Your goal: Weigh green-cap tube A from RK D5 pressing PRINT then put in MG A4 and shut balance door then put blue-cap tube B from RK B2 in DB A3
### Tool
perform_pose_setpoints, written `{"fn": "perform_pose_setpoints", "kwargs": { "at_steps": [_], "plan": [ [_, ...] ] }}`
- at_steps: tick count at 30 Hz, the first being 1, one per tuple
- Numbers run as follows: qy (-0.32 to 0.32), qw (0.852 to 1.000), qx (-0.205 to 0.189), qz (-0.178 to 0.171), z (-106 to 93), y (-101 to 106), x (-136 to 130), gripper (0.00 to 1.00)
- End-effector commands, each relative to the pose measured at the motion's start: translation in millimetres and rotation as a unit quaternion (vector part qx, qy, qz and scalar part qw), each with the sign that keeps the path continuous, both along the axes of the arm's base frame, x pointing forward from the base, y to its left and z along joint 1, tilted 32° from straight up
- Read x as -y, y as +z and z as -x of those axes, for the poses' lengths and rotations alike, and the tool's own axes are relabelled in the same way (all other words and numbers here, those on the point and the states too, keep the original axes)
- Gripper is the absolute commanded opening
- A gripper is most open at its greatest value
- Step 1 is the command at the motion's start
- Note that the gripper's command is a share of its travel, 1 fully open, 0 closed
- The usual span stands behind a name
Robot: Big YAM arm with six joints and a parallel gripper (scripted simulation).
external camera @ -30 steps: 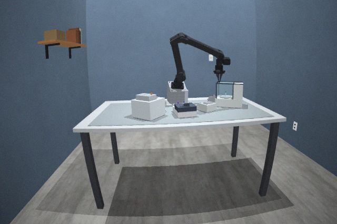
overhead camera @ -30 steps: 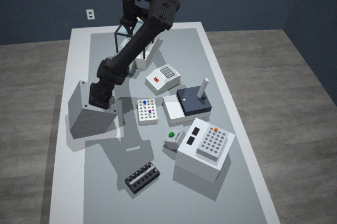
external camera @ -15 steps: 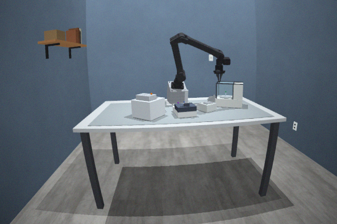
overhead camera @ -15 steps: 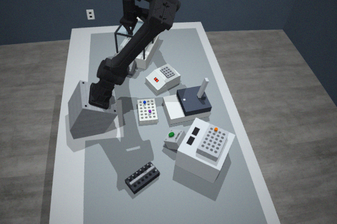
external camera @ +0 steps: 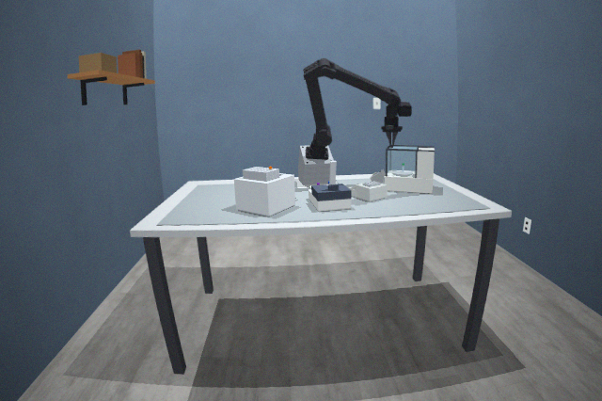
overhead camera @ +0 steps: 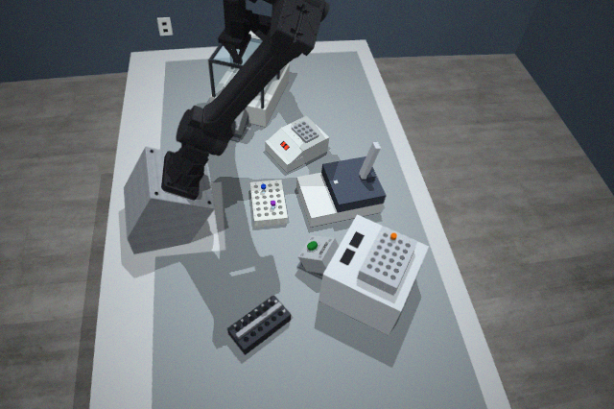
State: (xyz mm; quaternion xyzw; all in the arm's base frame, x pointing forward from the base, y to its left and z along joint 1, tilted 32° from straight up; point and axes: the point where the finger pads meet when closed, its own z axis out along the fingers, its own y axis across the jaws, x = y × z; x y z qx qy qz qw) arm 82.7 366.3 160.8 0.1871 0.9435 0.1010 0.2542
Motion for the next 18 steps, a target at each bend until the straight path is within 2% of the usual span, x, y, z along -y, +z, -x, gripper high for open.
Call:
{"fn": "perform_pose_setpoints", "kwargs": {
  "at_steps": [1,9,10,13,14,18],
  "plan": [
    [0.003,1.0,0.0,-0.004,7.5,5,5,0.06],
    [0.003,1.0,0.0,-0.004,7.5,5,5,0.06],
    [0.0,1.0,0.0,-0.011,0.8,15,-16,0.3],
    [-0.001,1.0,0.0,-0.015,-2.9,16,-20,0.3],
    [0.001,1.0,0.0,-0.012,0.4,11,-11,0.3],
    [0.001,1.0,0.0,-0.012,0.4,11,-11,0.3]
  ]
}}
